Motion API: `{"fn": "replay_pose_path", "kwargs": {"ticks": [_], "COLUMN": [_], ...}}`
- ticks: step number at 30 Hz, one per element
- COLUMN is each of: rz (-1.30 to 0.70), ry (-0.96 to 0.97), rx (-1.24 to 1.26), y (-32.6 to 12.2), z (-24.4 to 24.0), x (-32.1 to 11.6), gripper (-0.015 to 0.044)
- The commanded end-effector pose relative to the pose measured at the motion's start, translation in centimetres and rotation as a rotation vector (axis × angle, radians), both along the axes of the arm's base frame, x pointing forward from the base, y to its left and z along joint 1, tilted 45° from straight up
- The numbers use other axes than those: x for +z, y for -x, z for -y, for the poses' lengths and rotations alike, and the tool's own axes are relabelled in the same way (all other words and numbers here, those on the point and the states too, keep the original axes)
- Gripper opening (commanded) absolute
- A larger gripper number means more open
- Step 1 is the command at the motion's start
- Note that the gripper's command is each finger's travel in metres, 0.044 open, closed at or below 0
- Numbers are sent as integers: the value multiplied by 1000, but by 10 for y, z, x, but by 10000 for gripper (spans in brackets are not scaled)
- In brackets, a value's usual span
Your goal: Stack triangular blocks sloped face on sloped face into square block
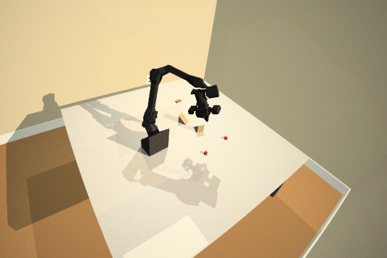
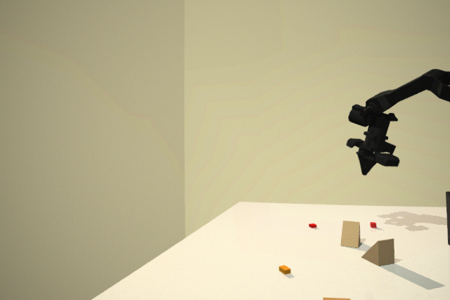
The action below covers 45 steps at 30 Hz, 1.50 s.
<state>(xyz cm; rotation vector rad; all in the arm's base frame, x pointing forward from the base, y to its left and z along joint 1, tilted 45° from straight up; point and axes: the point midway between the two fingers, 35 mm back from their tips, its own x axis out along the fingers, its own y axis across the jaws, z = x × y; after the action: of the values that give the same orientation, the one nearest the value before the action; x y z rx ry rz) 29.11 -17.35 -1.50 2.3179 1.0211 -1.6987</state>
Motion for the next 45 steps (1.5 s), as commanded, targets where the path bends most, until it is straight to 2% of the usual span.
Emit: {"fn": "replay_pose_path", "kwargs": {"ticks": [1,5,10,22,45], "rz": [-195,-425,-668,-676,-676], "ry": [-144,-245,-297,-298,-298], "rx": [-163,-335,-495,-500,-500], "y": [-11,-13,-6,-6,-3], "z": [-66,-126,-178,-180,-206], "x": [-1,1,4,4,-23], "gripper": [0,0,0,0,0]}}
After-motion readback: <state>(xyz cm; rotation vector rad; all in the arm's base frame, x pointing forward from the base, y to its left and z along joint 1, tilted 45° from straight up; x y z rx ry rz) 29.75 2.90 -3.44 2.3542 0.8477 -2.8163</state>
